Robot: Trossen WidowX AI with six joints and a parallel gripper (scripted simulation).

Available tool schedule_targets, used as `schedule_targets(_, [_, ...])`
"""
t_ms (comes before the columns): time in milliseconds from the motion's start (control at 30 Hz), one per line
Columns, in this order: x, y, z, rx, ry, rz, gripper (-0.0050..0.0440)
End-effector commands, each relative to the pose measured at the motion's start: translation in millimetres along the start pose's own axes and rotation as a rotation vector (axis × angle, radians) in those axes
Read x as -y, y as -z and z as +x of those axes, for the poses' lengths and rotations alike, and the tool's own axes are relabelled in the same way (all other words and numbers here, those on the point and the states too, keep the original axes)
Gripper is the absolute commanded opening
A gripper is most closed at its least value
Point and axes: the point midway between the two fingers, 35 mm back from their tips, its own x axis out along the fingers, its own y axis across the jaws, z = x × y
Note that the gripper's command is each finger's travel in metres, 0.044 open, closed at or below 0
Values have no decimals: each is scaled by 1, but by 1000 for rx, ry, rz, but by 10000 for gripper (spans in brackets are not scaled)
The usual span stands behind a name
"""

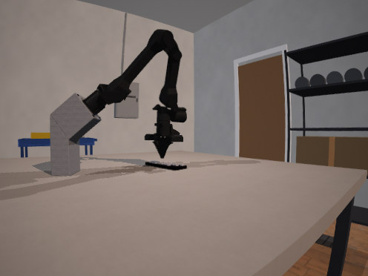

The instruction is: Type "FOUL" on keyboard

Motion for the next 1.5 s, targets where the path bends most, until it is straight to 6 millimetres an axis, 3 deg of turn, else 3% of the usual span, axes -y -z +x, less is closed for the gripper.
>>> schedule_targets(0, [41, -6, -6, 16, 5, 4, 0])
schedule_targets(67, [60, -7, -9, 22, 10, 1, 0])
schedule_targets(133, [60, -7, -9, 22, 10, 1, 0])
schedule_targets(233, [75, -7, -13, 29, 16, -1, 0])
schedule_targets(1167, [75, -8, 19, 29, 16, -1, 0])
schedule_targets(1467, [75, -8, 20, 29, 16, -1, 0])
